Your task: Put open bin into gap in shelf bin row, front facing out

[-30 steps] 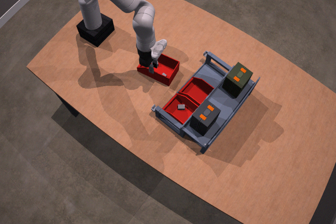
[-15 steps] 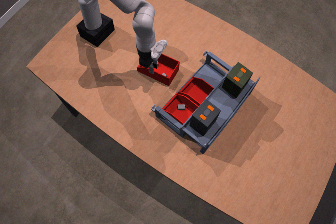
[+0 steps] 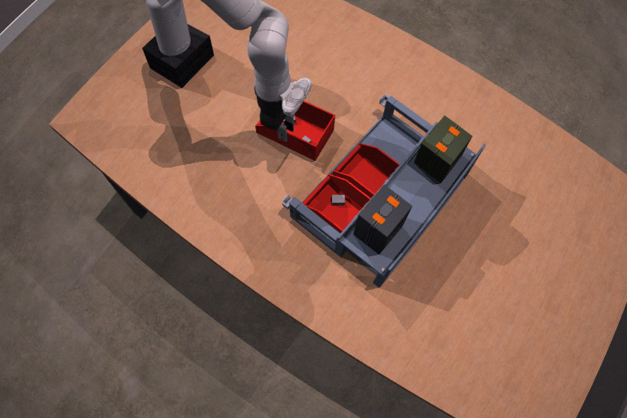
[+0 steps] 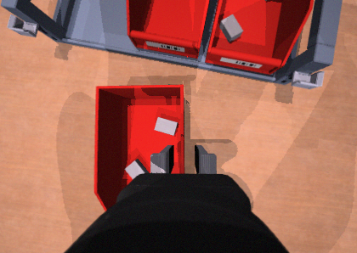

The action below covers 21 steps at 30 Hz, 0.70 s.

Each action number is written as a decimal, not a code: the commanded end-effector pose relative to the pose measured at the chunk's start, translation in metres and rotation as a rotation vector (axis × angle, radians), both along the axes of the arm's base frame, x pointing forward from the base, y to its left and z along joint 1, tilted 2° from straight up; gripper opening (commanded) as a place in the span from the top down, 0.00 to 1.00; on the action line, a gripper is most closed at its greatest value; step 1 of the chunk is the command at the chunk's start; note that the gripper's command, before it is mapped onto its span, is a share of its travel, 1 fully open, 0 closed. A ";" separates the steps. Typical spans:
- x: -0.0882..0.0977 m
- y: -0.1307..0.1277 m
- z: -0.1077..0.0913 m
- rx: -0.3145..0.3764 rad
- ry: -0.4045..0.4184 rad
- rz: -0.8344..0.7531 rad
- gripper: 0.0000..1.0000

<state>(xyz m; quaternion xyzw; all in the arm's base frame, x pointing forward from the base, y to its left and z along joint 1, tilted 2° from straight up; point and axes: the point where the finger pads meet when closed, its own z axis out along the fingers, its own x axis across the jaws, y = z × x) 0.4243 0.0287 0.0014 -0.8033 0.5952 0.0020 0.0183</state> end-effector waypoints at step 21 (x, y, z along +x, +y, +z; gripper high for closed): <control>-0.001 0.003 -0.023 0.001 0.004 0.004 0.45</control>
